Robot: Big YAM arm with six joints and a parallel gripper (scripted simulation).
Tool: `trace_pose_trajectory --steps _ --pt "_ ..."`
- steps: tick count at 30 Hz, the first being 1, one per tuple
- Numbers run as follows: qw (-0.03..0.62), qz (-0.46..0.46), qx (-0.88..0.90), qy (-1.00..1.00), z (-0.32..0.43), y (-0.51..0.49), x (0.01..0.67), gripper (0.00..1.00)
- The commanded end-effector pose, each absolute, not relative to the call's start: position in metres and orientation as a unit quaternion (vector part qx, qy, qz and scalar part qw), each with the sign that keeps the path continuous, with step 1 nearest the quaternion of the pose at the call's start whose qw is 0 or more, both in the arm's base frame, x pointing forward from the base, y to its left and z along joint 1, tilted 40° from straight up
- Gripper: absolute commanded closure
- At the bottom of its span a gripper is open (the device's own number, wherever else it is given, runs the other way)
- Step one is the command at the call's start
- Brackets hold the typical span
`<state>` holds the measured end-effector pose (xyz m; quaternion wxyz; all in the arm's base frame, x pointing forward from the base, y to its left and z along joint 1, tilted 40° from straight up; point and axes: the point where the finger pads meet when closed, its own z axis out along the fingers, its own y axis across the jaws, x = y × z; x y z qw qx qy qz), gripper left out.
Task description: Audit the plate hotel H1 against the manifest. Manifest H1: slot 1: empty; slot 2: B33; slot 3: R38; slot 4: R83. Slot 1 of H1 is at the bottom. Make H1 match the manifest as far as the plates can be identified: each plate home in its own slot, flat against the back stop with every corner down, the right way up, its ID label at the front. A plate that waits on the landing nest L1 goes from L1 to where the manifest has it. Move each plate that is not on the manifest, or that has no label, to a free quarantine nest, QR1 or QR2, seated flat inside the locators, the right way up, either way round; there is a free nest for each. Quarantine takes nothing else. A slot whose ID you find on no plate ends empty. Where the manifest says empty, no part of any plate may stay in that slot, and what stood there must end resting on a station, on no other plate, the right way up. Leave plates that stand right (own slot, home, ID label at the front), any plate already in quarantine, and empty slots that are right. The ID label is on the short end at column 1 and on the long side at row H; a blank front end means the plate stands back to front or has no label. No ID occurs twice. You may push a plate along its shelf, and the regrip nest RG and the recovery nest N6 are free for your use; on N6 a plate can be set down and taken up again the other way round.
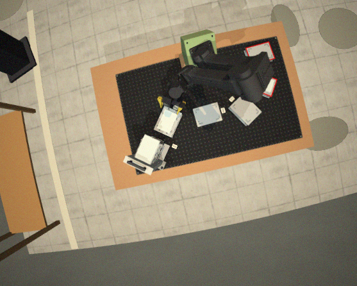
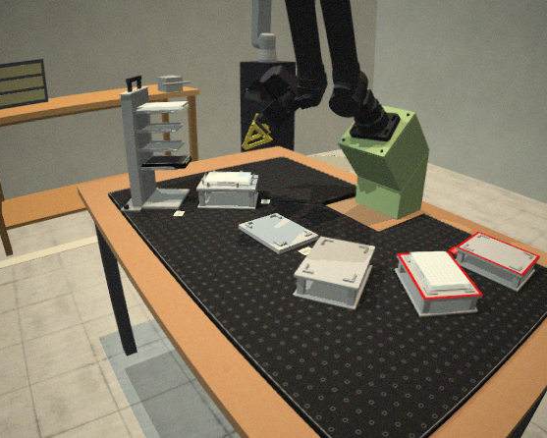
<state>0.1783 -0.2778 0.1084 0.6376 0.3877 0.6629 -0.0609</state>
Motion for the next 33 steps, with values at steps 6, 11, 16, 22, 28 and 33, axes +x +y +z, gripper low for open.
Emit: trace_pose_trajectory --steps 6,11,16,22,28,33 --pt "0.639 -0.079 0.384 0.661 0.127 -0.284 0.164 0.00" --pt "0.642 -0.084 0.379 0.661 0.144 -0.288 0.156 0.00" --pt "0.643 -0.085 0.377 0.661 0.157 -0.287 0.147 0.00" --pt "0.643 -0.087 0.376 0.661 0.168 -0.286 0.140 0.00" --pt "0.643 -0.089 0.375 0.662 0.183 -0.284 0.129 0.00" --pt "0.640 -0.086 0.348 0.680 0.190 -0.277 0.138 0.00"
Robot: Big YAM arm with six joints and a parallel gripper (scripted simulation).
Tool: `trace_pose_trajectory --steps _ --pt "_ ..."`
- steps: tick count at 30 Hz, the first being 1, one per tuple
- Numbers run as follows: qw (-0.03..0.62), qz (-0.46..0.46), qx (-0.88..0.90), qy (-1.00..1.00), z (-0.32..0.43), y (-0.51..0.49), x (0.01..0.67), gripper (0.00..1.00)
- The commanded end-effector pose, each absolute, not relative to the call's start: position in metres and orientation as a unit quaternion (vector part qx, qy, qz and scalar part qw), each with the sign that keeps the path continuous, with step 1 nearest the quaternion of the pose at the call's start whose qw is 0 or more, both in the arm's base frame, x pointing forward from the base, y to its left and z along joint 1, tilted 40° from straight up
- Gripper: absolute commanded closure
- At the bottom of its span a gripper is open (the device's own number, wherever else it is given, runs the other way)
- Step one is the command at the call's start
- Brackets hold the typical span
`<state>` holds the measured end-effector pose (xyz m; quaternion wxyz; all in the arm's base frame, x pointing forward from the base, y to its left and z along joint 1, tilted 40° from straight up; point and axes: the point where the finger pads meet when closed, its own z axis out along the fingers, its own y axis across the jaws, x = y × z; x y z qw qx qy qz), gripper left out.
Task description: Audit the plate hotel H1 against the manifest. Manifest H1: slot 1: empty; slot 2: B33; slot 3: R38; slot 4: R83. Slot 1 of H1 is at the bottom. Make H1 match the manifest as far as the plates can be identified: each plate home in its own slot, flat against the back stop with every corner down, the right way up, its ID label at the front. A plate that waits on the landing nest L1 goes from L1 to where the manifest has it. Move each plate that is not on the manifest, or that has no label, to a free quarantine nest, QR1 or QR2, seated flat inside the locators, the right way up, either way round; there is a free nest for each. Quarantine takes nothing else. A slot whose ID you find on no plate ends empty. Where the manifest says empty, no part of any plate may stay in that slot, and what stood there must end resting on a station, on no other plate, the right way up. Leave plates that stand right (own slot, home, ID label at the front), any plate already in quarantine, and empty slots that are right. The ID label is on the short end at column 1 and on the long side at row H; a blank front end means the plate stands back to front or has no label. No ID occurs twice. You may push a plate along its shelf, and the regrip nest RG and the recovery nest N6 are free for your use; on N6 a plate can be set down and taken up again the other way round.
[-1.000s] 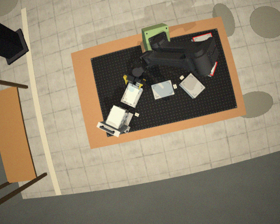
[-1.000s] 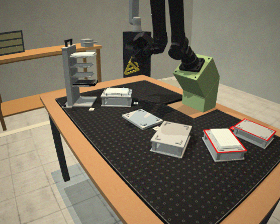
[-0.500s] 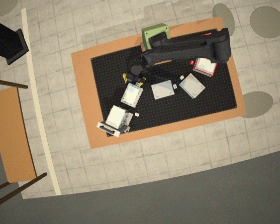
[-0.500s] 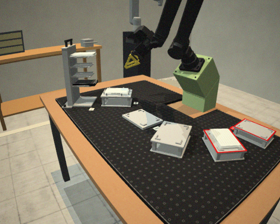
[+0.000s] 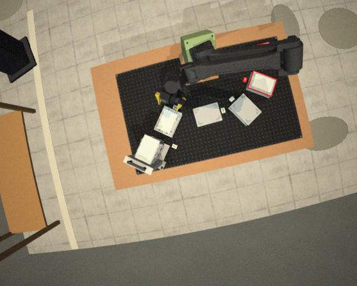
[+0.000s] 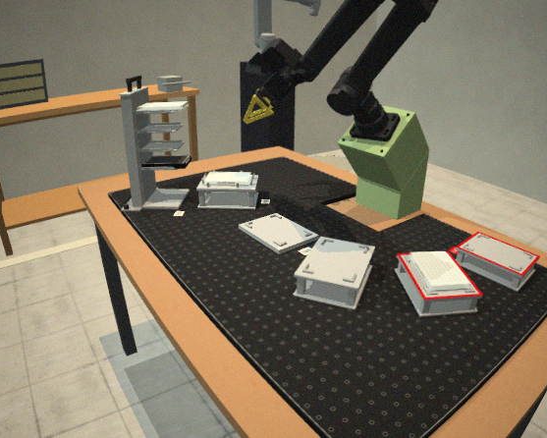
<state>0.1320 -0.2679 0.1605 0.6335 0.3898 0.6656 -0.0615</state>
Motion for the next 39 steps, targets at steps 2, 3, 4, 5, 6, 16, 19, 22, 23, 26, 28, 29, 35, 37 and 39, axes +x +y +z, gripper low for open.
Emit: trace_pose_trajectory --steps 2,3,4,5,6,16,19,22,23,26,28,29,35,37,39 --pt "0.636 -0.090 0.330 0.692 0.195 -0.274 0.143 0.00" --pt "0.633 -0.092 0.320 0.698 0.197 -0.272 0.146 0.00" --pt "0.633 -0.092 0.320 0.698 0.197 -0.272 0.146 0.00" --pt "0.633 -0.092 0.320 0.698 0.197 -0.272 0.146 0.00" --pt "0.631 -0.095 0.312 0.704 0.199 -0.271 0.148 0.00" --pt "0.603 -0.116 0.217 0.759 0.219 -0.255 0.173 0.00" --pt "0.593 -0.122 0.188 0.773 0.225 -0.250 0.180 0.00" --pt "0.590 -0.124 0.178 0.778 0.227 -0.249 0.183 0.00" --pt "0.585 -0.123 0.170 0.783 0.227 -0.248 0.185 0.00" --pt "0.575 -0.130 0.139 0.795 0.234 -0.243 0.192 0.00" --pt "0.568 -0.133 0.119 0.804 0.238 -0.240 0.197 0.00" --pt "0.564 -0.134 0.110 0.808 0.239 -0.238 0.200 0.00" --pt "0.536 -0.137 0.055 0.831 0.246 -0.231 0.215 0.00" --pt "0.527 -0.141 0.035 0.838 0.250 -0.228 0.220 0.00" --pt "0.527 -0.141 0.035 0.838 0.250 -0.228 0.220 0.00"
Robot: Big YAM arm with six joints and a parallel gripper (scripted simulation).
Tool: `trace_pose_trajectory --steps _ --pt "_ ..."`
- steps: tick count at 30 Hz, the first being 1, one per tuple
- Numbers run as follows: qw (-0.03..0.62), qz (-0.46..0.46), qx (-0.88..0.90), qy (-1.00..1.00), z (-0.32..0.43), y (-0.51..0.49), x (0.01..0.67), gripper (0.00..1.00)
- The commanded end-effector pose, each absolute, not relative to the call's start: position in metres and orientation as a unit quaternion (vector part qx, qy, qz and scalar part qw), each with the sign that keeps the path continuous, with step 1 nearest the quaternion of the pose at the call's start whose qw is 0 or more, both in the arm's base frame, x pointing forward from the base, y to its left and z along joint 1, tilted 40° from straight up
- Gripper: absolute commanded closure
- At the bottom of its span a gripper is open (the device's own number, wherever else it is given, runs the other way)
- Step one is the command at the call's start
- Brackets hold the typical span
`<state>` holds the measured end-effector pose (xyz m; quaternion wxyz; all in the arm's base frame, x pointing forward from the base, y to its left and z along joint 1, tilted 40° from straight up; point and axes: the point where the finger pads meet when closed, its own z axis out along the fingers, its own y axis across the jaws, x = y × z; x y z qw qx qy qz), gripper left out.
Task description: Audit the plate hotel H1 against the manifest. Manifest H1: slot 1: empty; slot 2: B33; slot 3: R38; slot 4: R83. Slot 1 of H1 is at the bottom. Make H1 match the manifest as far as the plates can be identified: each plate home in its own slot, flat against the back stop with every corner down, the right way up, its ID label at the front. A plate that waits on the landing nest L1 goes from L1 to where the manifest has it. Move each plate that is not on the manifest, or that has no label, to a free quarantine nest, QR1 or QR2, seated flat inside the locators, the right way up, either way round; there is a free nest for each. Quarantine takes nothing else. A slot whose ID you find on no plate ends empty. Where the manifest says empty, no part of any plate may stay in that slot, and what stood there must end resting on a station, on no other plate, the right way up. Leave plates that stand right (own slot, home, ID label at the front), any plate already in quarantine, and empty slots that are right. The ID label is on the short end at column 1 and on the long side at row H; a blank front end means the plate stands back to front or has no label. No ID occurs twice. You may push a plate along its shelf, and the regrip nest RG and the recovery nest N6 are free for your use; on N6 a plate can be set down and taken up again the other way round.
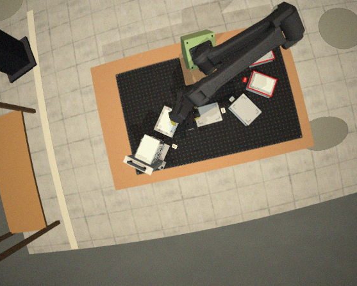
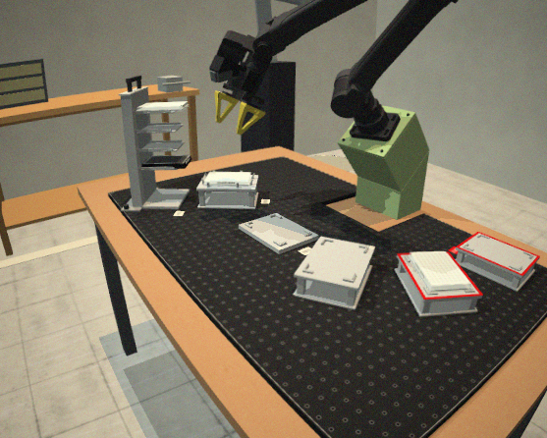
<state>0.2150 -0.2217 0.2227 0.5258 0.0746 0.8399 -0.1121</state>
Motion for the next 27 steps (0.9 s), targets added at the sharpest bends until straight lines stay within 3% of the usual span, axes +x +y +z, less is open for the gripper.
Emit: trace_pose_trajectory --steps 1,27 --pt "0.522 -0.142 0.024 0.840 0.251 -0.226 0.223 0.00" --pt "0.393 -0.173 -0.214 0.877 0.286 -0.198 0.270 0.00"
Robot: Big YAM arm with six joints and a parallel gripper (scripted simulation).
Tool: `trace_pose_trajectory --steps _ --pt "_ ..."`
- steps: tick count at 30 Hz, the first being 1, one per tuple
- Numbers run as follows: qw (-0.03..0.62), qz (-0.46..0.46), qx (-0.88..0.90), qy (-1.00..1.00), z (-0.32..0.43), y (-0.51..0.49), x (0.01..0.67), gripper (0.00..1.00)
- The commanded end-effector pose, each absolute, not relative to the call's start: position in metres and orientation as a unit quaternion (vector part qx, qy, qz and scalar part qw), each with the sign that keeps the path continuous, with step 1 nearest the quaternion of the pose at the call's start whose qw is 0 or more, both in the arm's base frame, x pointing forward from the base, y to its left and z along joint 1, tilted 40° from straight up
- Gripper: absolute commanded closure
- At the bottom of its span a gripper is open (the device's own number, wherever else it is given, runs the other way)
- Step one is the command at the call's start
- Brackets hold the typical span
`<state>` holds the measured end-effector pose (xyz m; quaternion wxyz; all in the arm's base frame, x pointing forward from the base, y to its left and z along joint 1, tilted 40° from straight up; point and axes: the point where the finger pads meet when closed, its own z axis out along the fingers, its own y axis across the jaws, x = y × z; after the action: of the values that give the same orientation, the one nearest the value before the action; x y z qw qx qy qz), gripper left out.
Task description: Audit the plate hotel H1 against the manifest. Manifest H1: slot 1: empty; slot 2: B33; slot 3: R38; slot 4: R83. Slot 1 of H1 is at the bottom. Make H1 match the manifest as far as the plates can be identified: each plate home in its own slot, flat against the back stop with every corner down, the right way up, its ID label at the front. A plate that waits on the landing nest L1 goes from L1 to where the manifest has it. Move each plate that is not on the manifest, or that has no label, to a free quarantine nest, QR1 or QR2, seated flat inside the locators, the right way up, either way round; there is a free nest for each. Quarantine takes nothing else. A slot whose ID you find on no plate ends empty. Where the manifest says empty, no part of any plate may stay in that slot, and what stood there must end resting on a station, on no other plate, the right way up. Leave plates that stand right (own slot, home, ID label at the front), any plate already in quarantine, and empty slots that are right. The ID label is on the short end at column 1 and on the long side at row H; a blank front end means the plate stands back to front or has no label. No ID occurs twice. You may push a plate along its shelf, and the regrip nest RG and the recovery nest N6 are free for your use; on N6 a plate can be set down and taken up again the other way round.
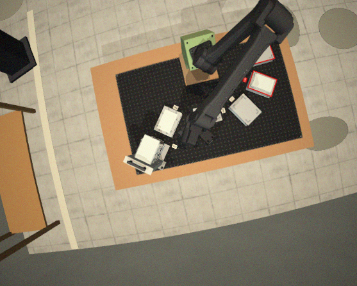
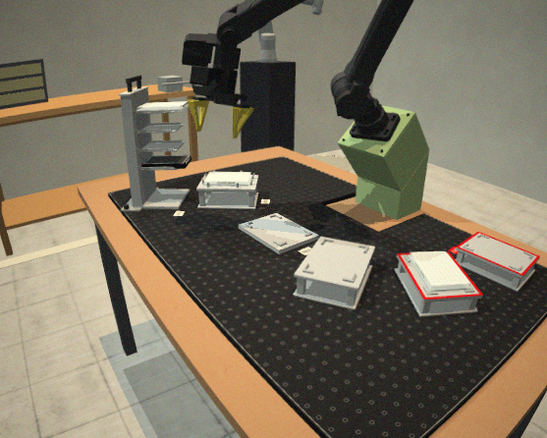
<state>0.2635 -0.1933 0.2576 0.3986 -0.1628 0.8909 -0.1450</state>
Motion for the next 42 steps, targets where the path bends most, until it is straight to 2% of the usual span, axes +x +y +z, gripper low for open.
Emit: trace_pose_trajectory --steps 1,16,18,20,42 --pt "0.387 -0.174 -0.224 0.878 0.285 -0.198 0.270 0.00" --pt "0.303 -0.185 -0.344 0.869 0.284 -0.198 0.271 0.00" --pt "0.307 -0.194 -0.345 0.865 0.284 -0.201 0.276 0.00" --pt "0.299 -0.174 -0.343 0.873 0.254 -0.195 0.274 0.00" --pt "0.301 -0.170 -0.333 0.877 0.207 -0.200 0.312 0.00"
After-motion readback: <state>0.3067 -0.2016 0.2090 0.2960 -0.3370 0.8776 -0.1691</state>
